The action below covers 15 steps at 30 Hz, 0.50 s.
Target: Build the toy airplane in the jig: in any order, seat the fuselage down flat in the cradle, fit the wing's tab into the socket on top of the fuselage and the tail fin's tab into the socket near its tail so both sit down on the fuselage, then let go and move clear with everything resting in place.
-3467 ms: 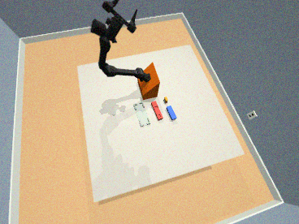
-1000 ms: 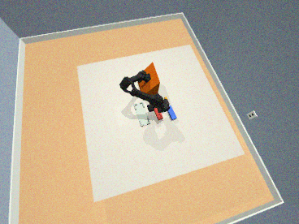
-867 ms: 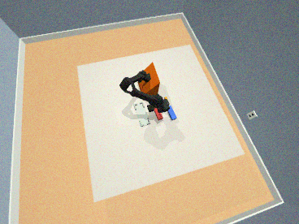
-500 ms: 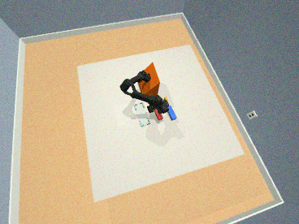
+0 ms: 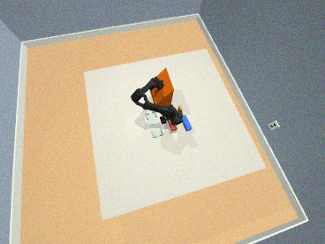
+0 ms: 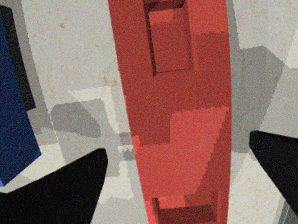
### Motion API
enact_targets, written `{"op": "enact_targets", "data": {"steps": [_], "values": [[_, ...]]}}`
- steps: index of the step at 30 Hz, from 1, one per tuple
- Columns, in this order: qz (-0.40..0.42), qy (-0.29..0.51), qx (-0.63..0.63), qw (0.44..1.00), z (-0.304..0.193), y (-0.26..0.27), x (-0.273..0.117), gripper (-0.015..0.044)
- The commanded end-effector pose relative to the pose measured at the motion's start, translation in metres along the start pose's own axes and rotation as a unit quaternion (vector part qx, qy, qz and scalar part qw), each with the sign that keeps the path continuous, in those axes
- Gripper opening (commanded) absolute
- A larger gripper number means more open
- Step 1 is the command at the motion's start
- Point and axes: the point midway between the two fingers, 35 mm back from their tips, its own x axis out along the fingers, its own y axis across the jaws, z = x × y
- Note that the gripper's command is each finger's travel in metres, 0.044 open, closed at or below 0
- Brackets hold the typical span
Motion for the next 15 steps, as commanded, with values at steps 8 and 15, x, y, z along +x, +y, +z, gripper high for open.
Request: {"op": "enact_targets", "data": {"steps": [8, 15], "values": [[-0.003, 0.001, -0.005, 1.0, -0.0028, -0.0003, 0.0095, 0.0335], [-0.003, 0.001, -0.005, 1.0, -0.0028, -0.0003, 0.0095, 0.0171]]}}
